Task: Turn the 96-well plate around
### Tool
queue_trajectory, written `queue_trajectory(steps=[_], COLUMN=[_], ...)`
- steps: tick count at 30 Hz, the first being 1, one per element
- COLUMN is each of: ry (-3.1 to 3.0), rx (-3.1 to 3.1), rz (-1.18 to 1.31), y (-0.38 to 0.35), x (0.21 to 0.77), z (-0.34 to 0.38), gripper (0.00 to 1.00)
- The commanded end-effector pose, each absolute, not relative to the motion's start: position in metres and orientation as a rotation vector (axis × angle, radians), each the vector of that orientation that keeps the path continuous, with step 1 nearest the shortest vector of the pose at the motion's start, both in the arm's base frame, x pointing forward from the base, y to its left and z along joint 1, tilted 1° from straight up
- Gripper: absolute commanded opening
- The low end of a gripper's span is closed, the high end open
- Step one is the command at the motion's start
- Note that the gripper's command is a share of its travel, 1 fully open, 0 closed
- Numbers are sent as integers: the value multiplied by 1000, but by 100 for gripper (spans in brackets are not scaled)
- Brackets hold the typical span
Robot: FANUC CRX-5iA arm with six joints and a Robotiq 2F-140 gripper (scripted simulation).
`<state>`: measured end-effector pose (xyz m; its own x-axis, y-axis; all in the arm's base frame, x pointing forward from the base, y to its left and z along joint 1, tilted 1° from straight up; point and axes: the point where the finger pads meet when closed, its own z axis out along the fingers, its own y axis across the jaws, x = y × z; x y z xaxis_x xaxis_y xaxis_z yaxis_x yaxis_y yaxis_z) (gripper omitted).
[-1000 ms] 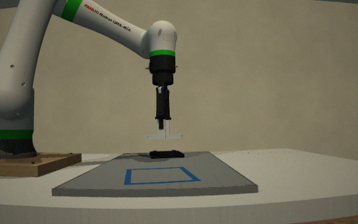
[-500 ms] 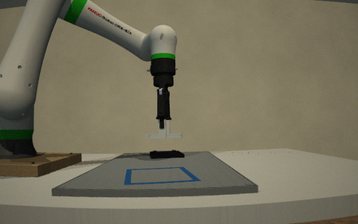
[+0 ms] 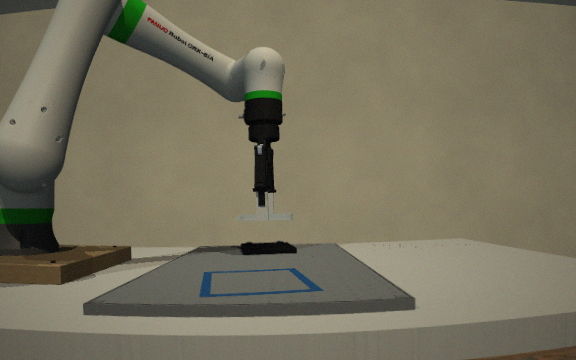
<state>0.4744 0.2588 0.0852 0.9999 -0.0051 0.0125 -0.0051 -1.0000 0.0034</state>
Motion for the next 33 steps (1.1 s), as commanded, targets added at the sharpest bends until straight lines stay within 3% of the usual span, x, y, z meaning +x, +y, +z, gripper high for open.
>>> queue_trajectory(steps=[1, 33], ry=[-8, 1261], rx=[3138, 2868], rz=[20, 16], y=[263, 270], x=[474, 473], z=[85, 86], gripper=[0, 0])
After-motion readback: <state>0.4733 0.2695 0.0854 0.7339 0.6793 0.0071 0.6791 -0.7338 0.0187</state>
